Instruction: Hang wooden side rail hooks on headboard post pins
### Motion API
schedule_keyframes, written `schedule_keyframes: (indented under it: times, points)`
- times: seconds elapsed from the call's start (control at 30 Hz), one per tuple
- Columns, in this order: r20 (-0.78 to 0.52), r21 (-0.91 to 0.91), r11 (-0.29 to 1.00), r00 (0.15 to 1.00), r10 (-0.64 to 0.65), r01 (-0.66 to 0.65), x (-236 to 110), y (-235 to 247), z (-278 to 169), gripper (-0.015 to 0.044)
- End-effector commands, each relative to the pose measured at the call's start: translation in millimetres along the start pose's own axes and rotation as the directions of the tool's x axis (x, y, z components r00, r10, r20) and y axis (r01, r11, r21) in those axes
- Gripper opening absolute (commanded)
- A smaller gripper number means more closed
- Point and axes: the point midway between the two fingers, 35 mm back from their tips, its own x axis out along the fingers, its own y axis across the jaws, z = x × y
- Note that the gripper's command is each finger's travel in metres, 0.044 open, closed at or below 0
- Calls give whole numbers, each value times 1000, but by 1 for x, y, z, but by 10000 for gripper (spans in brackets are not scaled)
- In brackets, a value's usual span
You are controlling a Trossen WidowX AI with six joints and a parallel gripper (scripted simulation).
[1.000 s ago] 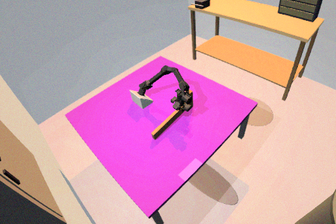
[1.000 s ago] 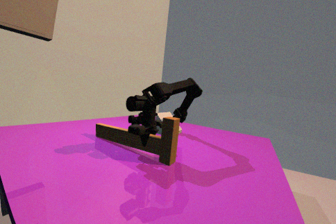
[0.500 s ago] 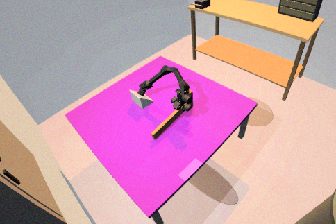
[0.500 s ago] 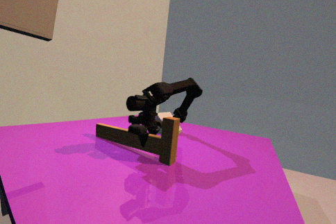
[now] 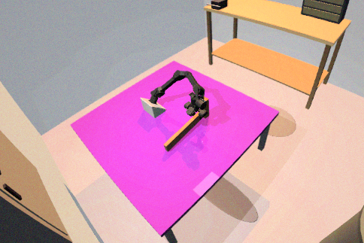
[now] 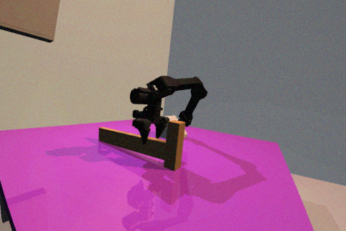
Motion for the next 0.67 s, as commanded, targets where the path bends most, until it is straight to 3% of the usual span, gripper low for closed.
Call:
schedule_keyframes:
  times: [0.0,0.33,0.63]
  points:
    - [-4,-11,1000,1000,5,-5,-4,1,-3,440]
    - [-3,-11,1000,1000,5,-5,-4,-1,27,440]
    - [-4,-6,1000,1000,8,-8,-5,-1,24,440]
